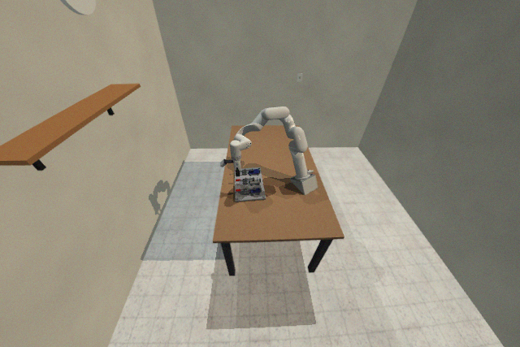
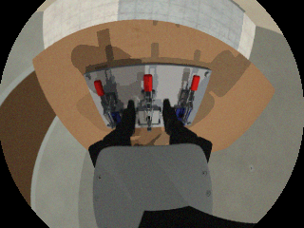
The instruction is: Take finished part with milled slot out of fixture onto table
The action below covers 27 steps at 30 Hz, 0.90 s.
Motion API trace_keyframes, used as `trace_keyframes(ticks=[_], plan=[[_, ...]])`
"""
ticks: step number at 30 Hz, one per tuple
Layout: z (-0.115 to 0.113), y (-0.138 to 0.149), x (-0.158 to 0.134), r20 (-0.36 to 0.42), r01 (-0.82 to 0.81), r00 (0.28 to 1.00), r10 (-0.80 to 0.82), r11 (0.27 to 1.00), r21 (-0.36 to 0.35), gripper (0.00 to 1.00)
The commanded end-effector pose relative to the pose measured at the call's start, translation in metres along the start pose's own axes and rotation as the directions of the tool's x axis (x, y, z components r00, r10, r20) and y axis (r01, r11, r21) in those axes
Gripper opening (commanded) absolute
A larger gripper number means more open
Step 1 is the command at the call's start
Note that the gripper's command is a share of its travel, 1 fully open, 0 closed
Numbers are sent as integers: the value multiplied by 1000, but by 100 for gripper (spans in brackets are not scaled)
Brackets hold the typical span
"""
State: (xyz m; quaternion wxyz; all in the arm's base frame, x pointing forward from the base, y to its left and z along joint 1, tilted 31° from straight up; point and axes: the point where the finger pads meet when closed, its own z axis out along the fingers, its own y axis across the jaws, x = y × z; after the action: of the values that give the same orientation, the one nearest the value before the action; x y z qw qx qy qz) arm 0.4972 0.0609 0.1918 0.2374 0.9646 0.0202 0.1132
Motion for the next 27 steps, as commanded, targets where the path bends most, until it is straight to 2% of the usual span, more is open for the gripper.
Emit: trace_keyframes(ticks=[1, 14, 27], plan=[[4, 0, 2, -6, -2, 1000, 2, 1000, 2, 47], [49, 0, 2, -6, -2, 1000, 2, 1000, 2, 47], [59, 0, 2, -6, -2, 1000, 2, 1000, 2, 47]])
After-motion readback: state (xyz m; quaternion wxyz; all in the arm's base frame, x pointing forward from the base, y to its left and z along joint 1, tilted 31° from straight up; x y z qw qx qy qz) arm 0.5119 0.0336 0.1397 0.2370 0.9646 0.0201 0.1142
